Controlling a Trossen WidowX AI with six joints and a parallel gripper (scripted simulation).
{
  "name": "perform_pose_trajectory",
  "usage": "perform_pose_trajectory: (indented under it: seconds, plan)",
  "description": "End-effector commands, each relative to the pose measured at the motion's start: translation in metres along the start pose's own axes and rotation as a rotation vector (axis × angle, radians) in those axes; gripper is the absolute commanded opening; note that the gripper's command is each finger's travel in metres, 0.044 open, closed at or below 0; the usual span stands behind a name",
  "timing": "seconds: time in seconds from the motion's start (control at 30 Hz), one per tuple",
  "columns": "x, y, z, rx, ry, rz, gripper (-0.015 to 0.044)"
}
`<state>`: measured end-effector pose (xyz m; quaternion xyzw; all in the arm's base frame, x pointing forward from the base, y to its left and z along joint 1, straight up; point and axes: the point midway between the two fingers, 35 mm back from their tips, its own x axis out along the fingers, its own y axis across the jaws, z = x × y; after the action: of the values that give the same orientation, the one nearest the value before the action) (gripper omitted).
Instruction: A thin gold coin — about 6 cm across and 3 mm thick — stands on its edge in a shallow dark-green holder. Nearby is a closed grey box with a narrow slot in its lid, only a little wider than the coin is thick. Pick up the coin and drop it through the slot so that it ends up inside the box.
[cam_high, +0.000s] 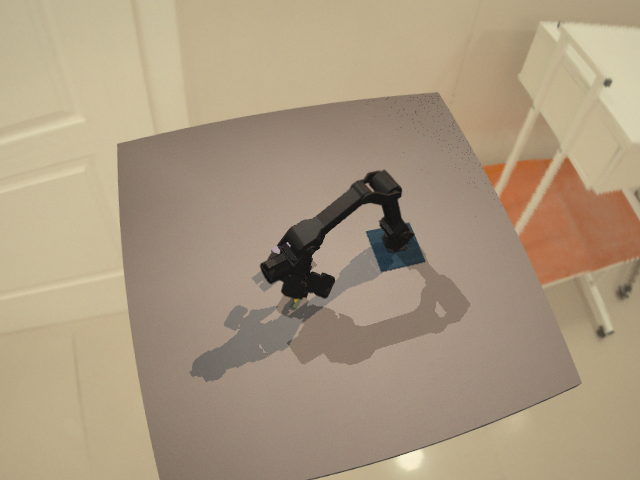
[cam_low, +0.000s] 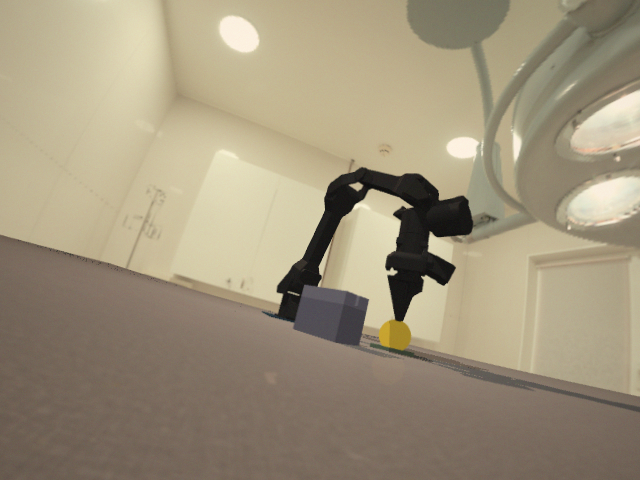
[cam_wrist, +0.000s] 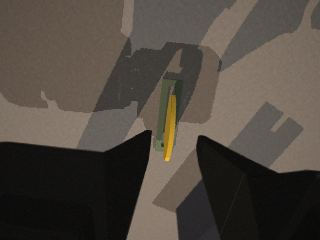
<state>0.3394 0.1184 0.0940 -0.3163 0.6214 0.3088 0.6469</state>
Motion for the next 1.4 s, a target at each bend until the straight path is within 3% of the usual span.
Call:
perform_pose_trajectory:
  seconds: [0.0,0.77,0.97,1.37]
  plan:
    - [0.008,0.001,-0.001,0.006,0.002,0.005,0.0161]
    - [0.043,0.002,-0.002,0.006,0.003,0.006,0.0161]
    - [0.043,0.002,-0.002,0.006,0.003,0.006,0.0003]
    - [0.041,0.002,-0.002,0.006,0.002,0.006,0.0000]
